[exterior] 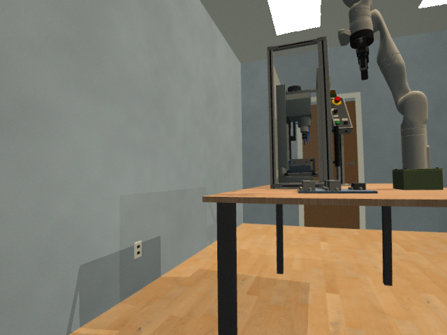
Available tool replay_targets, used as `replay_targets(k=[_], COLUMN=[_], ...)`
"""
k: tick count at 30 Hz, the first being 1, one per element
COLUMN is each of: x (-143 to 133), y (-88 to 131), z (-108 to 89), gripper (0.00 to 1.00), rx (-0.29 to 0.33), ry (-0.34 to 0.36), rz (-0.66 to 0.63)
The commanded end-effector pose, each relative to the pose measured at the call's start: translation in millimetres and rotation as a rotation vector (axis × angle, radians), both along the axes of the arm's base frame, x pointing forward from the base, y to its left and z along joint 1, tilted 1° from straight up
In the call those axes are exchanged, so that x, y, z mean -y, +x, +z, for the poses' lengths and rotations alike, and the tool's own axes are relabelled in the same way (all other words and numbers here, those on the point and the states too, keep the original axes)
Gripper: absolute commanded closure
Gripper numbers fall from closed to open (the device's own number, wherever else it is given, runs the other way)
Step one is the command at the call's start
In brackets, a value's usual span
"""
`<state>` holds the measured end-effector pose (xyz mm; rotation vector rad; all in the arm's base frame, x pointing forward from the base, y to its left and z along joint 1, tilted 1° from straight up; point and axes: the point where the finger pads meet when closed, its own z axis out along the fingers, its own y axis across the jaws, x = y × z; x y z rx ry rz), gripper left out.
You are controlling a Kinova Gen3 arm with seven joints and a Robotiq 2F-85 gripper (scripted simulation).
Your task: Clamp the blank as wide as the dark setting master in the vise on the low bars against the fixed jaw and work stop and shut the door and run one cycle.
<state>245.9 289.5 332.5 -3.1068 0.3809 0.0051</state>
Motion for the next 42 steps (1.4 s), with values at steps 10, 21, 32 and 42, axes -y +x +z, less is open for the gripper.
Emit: replay_targets(k=[10, 21, 32, 42], x=[-2.6, -2.6, -3.0, -2.0], y=[-3.1, -3.1, -3.3, -2.1], z=[1.5, 1.5, 2.0, 1.3], gripper=[0.00, 0.00, 0.00, 0.00], rx=[-0.001, -0.001, -0.003, -0.008], ry=[0.001, 0.001, 0.000, -0.002], rz=[-0.231, -0.231, -0.458, -0.640])
